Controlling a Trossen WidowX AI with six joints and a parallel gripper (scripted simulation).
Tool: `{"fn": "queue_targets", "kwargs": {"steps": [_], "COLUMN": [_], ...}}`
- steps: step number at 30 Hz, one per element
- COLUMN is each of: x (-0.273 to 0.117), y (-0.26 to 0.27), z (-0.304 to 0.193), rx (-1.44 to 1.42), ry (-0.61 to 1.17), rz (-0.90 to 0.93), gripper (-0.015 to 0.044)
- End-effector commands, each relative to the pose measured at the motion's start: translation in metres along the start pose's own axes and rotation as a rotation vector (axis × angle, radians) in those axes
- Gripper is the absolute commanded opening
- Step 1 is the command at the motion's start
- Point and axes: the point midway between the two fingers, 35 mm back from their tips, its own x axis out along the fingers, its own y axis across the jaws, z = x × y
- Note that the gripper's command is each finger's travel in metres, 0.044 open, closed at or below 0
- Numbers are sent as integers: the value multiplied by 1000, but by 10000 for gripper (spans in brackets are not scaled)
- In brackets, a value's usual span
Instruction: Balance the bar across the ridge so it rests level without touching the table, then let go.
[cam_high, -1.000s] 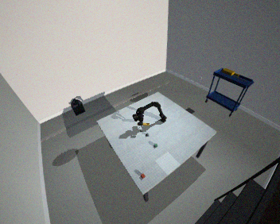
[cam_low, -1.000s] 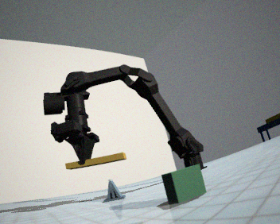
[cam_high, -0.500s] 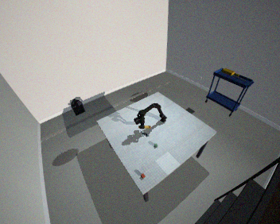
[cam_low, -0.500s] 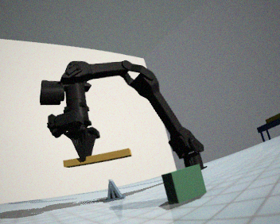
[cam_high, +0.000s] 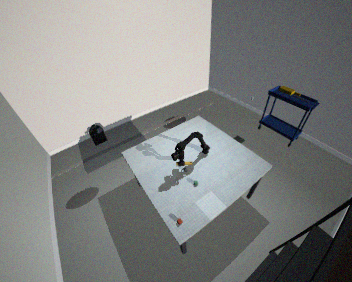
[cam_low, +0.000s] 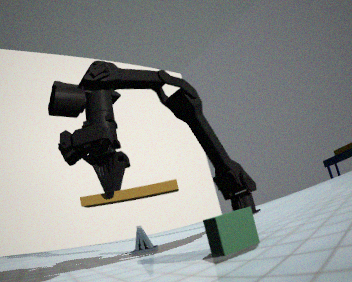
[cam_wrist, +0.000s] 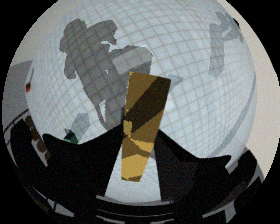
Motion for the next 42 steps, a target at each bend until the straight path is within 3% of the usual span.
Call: {"fn": "queue_targets", "kwargs": {"steps": [1,42], "x": [-3,41], "y": [12,16], "z": [-6,-8], "rx": [-7,-10], "ry": [-3,-3], "rz": [7,7], "gripper": [0,0]}}
